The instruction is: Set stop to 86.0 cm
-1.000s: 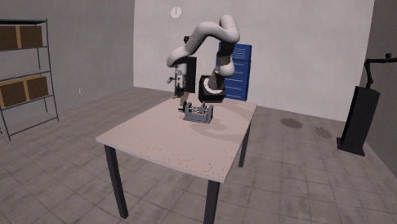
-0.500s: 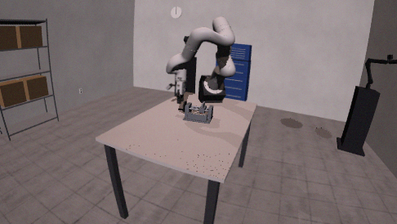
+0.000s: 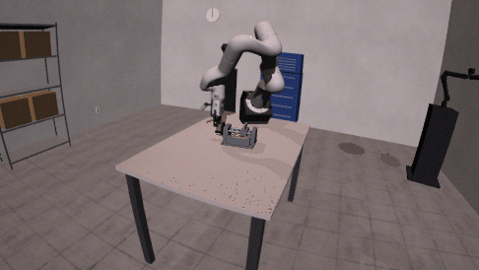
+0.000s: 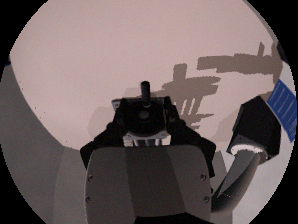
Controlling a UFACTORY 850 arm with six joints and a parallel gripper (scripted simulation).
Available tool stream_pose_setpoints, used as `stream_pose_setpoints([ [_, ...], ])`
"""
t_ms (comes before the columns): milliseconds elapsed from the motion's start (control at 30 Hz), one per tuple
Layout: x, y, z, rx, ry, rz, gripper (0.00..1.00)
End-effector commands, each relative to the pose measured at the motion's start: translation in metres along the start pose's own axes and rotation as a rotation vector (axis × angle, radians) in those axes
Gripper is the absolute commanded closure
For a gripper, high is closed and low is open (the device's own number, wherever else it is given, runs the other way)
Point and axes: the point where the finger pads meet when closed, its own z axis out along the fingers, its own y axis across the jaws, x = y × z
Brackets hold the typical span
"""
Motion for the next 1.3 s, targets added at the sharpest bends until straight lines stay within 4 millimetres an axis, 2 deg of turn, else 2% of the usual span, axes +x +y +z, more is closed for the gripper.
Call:
stream_pose_setpoints([
  [0,0.0,0.0,0.013,0.001,0.001,0.0,0.43],
  [567,0.001,0.0,0.057,0.001,0.001,0.0,0.43],
  [1133,0.001,0.0,0.06,0.001,0.001,0.0,0.43],
  [1167,0.001,0.0,0.06,0.001,0.001,0.0,0.94],
  [1267,0.001,0.0,0.06,0.001,0.001,0.0,0.94],
])
